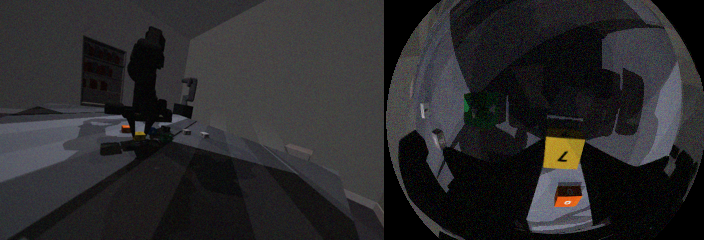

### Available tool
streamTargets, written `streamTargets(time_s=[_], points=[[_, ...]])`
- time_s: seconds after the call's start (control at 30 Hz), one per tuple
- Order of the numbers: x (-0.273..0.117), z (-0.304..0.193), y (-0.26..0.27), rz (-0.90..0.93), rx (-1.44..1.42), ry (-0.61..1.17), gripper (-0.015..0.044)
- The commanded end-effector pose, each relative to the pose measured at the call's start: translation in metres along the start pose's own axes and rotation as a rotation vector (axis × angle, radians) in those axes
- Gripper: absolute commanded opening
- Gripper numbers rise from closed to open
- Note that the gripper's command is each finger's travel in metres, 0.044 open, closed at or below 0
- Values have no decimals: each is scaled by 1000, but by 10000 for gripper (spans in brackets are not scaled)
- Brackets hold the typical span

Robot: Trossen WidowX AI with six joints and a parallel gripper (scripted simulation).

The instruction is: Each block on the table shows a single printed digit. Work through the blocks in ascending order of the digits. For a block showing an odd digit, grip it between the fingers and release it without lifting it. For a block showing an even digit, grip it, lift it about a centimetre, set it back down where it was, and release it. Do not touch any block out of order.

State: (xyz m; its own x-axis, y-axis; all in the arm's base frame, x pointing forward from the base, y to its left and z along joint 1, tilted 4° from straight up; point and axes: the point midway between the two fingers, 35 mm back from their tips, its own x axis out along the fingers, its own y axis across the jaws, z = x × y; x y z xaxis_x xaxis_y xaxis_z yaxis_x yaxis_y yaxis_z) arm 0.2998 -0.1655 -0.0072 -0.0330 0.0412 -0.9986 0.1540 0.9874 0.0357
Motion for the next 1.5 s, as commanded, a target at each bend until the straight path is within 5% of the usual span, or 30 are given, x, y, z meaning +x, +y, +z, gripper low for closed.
streamTargets(time_s=[0.0,0.4,0.8,1.03,1.17,1.47], points=[[1,0,-1,-4,-3,2,120],[1,0,-1,-4,-3,2,400],[-35,0,0,-4,-3,1,400],[-114,1,0,-4,-3,1,216],[-116,0,0,-4,-3,1,120],[-117,-1,2,-4,-3,1,120]])
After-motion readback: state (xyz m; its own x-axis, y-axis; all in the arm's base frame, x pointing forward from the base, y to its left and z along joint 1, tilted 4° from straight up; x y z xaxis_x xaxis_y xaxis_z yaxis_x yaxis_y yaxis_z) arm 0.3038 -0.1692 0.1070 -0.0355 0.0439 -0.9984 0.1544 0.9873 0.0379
